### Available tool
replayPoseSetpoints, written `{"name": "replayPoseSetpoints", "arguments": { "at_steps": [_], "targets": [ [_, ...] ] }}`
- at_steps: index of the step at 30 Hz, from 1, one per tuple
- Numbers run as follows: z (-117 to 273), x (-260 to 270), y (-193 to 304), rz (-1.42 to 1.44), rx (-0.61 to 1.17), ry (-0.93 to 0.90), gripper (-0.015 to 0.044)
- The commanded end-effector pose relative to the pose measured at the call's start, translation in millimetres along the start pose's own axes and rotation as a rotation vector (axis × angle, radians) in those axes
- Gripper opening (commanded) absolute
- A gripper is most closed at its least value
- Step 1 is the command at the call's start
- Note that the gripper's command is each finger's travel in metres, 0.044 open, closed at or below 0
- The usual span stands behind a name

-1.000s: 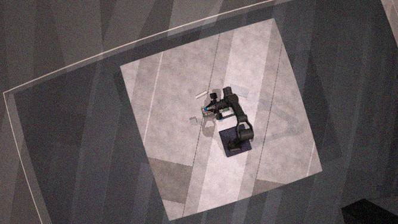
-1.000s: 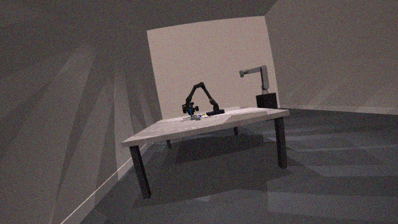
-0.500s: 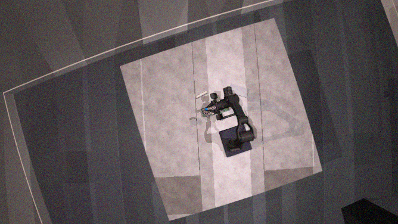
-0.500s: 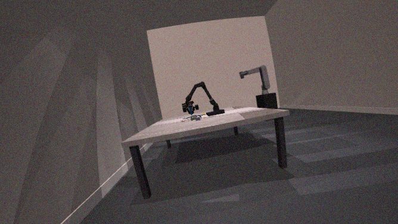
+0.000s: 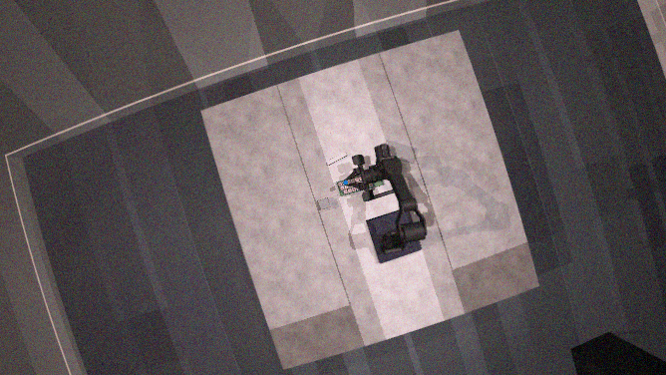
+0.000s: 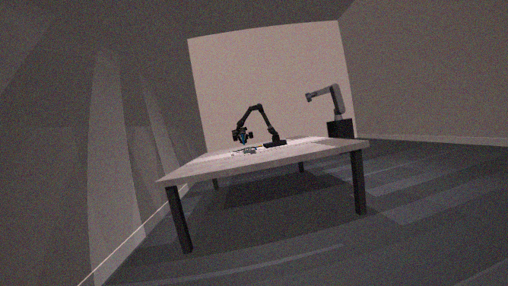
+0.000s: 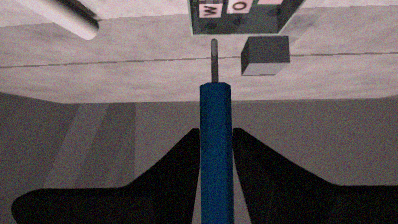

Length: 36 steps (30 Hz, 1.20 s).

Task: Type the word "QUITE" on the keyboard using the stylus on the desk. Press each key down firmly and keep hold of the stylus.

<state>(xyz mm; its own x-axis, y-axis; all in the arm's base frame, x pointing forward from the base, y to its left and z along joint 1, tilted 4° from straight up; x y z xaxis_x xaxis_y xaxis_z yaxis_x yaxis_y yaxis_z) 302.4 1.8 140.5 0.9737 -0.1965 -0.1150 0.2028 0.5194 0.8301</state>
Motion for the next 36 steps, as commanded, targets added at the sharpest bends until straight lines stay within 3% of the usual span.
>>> {"name": "replayPoseSetpoints", "arguments": {
  "at_steps": [1,8,25,28,36],
  "targets": [
    [5,-4,-3,-0.001,-0.001,0.001,0.0000],
    [23,-17,-12,-0.007,0.004,0.003,0.0000],
    [13,-14,-29,-0.007,0.004,0.003,0.0000],
    [12,-13,-32,-0.007,0.004,0.003,0.0079],
    [12,-13,-33,-0.007,0.004,0.003,0.0081]
  ]
}}
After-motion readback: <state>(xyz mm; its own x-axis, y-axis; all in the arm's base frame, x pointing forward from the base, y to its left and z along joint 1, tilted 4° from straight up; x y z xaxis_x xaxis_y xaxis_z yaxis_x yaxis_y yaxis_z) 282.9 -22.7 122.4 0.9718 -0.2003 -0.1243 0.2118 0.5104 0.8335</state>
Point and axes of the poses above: the point midway between the two fingers, 35 mm back from their tips, its own z axis back along the fingers, its own x axis across the jaws, y = z × x, the point moved 8 cm from there along z, back along the fingers, and after that the axes turned 13 degrees about -z, right-handed, at the moved point
